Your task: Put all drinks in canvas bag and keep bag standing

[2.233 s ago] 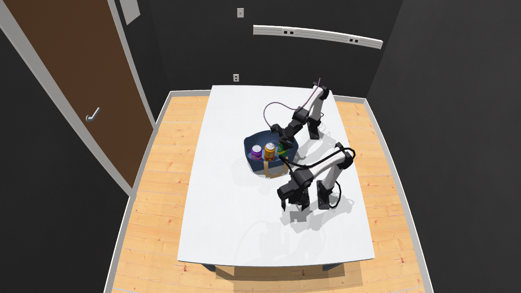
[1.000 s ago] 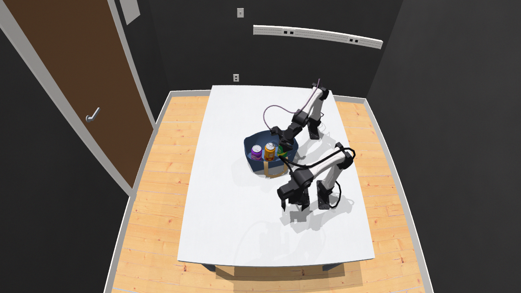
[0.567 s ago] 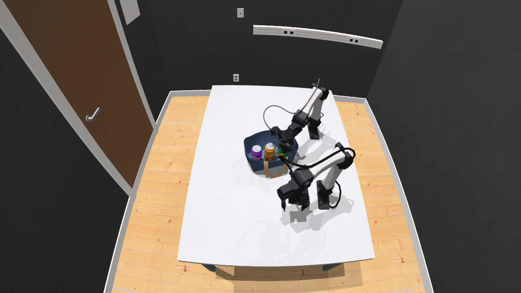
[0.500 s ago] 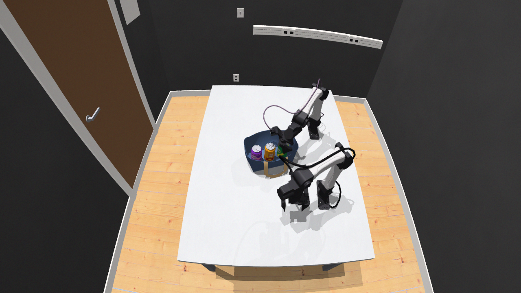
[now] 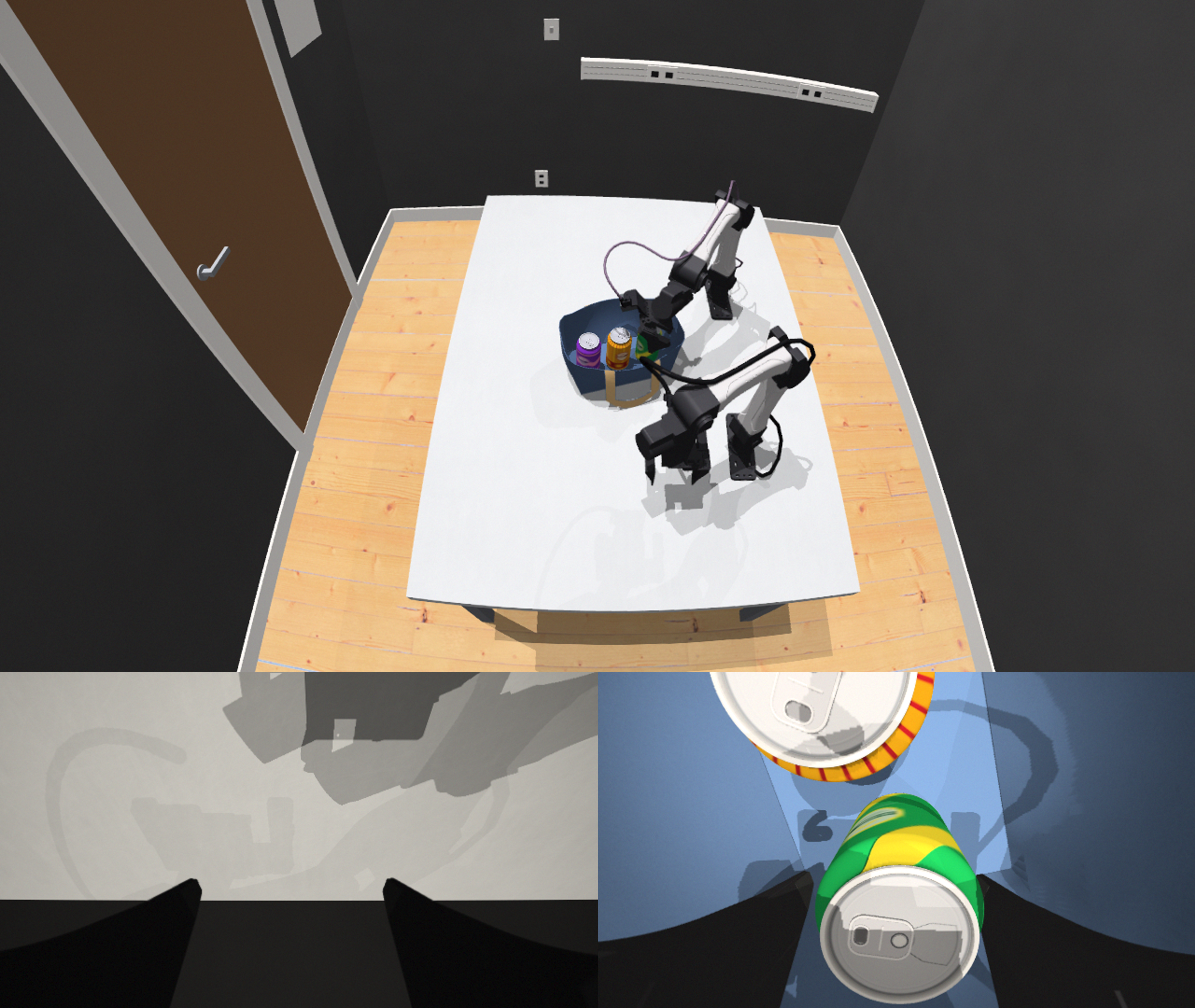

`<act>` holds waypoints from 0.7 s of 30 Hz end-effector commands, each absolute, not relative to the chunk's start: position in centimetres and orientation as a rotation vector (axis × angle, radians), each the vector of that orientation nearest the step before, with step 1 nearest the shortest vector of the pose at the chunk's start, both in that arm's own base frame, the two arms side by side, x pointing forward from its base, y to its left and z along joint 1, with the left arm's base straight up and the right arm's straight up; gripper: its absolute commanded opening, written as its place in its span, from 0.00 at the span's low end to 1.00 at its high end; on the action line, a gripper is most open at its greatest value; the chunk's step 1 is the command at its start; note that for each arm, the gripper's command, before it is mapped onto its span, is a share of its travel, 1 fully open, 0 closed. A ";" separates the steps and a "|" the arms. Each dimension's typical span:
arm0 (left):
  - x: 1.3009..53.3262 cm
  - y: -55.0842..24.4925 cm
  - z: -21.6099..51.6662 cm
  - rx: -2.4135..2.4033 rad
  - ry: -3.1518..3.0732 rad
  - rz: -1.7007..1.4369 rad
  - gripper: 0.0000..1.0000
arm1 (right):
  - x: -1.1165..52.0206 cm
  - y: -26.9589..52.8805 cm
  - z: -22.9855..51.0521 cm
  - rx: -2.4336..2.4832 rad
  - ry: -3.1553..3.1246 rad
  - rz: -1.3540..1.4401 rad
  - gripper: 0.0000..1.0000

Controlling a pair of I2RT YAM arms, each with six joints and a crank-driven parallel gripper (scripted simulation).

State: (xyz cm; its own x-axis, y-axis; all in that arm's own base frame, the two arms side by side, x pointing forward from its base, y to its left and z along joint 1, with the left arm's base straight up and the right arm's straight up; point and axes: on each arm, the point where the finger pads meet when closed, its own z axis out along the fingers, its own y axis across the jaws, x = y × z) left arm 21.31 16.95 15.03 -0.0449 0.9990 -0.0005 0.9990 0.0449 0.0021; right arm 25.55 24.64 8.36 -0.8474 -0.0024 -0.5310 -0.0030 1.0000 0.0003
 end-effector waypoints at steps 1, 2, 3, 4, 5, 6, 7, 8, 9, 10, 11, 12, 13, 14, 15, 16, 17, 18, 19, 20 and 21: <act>22.2 17.6 16.8 2.145 2.253 0.119 1.00 | 26.3 25.7 10.0 -0.003 2.542 0.053 0.91; 22.2 17.6 16.8 2.145 2.253 0.119 1.00 | 26.3 25.7 10.0 -0.003 2.542 0.053 0.91; 22.2 17.6 16.8 2.145 2.253 0.119 1.00 | 26.3 25.7 10.0 -0.003 2.542 0.053 0.91; 22.2 17.6 16.8 2.145 2.253 0.119 1.00 | 26.3 25.7 10.0 -0.003 2.542 0.053 0.91; 22.2 17.6 16.8 2.145 2.253 0.119 1.00 | 26.3 25.7 10.0 -0.003 2.542 0.053 0.91; 22.2 17.6 16.8 2.145 2.253 0.119 1.00 | 26.3 25.7 10.0 -0.003 2.542 0.053 0.91; 22.2 17.6 16.8 2.145 2.253 0.119 1.00 | 26.3 25.7 10.0 -0.003 2.542 0.053 0.91; 22.2 17.6 16.8 2.145 2.253 0.119 1.00 | 26.3 25.7 10.0 -0.003 2.542 0.053 0.91; 22.2 17.6 16.8 2.145 2.253 0.119 1.00 | 26.3 25.7 10.0 -0.003 2.542 0.053 0.91; 22.2 17.6 16.8 2.145 2.253 0.119 1.00 | 26.3 25.7 10.0 -0.003 2.542 0.053 0.91; 22.2 17.6 16.8 2.145 2.253 0.119 1.00 | 26.3 25.7 10.0 -0.003 2.542 0.053 0.91; 22.2 17.6 16.8 2.145 2.253 0.119 1.00 | 26.3 25.7 10.0 -0.003 2.542 0.053 0.91; 22.2 17.6 16.8 2.145 2.253 0.119 1.00 | 26.3 25.7 10.0 -0.003 2.542 0.053 0.91; 22.2 17.6 16.8 2.145 2.253 0.119 1.00 | 26.3 25.7 10.0 -0.003 2.542 0.053 0.91; 22.2 17.6 16.8 2.145 2.253 0.119 1.00 | 25.7 24.9 11.2 -0.009 2.554 0.034 0.91; 22.2 17.6 16.8 2.145 2.253 0.119 1.00 | 25.6 24.8 11.3 -0.010 2.559 0.027 0.91; 22.2 17.6 16.8 2.145 2.253 0.119 1.00 | 25.6 24.8 11.7 -0.008 2.557 0.030 0.91; 22.2 17.6 16.8 2.145 2.253 0.119 1.00 | 25.6 24.8 12.0 -0.008 2.558 0.029 0.91; 22.2 17.6 16.8 2.145 2.253 0.119 1.00 | 25.6 24.9 12.3 -0.008 2.556 0.031 0.91; 22.2 17.6 16.8 2.145 2.253 0.119 1.00 | 25.6 24.9 12.7 -0.007 2.555 0.032 0.91; 22.2 17.6 16.8 2.145 2.253 0.119 1.00 | 25.6 24.9 13.0 -0.007 2.555 0.033 0.91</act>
